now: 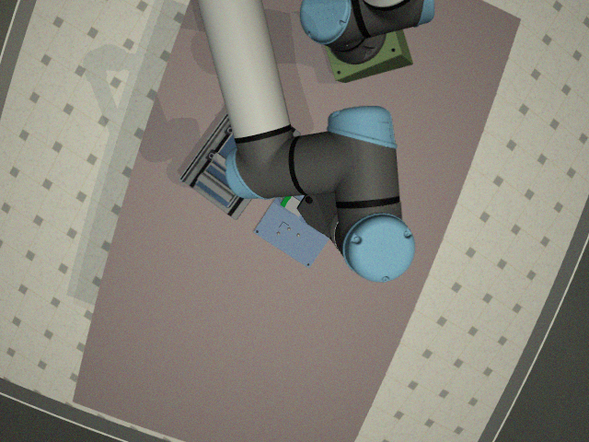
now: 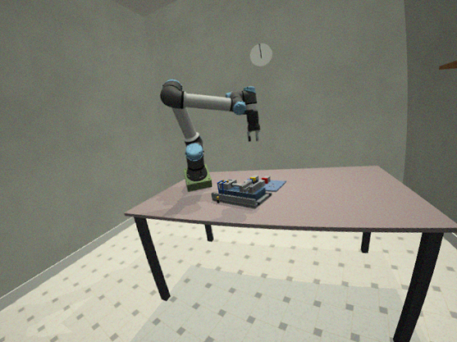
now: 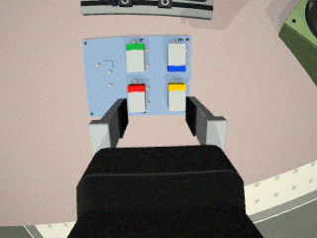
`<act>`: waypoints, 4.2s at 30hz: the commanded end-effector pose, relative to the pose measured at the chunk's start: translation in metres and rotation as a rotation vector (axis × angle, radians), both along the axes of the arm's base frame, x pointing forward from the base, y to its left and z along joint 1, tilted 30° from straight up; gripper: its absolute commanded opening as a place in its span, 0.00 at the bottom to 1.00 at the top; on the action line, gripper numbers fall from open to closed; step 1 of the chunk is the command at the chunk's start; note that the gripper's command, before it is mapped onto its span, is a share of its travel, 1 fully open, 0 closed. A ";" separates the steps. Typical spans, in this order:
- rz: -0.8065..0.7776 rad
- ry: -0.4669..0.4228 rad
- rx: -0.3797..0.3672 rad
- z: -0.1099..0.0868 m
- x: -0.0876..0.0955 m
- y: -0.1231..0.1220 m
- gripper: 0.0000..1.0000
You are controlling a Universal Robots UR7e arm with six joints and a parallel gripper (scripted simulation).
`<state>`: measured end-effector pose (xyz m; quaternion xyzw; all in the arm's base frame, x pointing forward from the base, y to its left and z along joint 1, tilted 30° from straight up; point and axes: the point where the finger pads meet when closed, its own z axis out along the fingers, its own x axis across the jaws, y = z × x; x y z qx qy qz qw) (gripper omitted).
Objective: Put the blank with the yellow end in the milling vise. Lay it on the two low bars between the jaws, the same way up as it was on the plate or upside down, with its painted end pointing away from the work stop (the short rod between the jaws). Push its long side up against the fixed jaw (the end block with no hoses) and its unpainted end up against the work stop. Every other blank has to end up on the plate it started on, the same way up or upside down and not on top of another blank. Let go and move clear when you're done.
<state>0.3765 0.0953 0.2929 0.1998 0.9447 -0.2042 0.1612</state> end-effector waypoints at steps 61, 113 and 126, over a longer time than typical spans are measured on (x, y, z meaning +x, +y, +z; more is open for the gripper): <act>-0.005 -0.003 0.001 -0.202 0.021 -0.032 1.00; -0.005 -0.003 0.001 -0.198 0.020 -0.031 1.00; -0.005 -0.003 0.001 -0.196 0.020 -0.031 1.00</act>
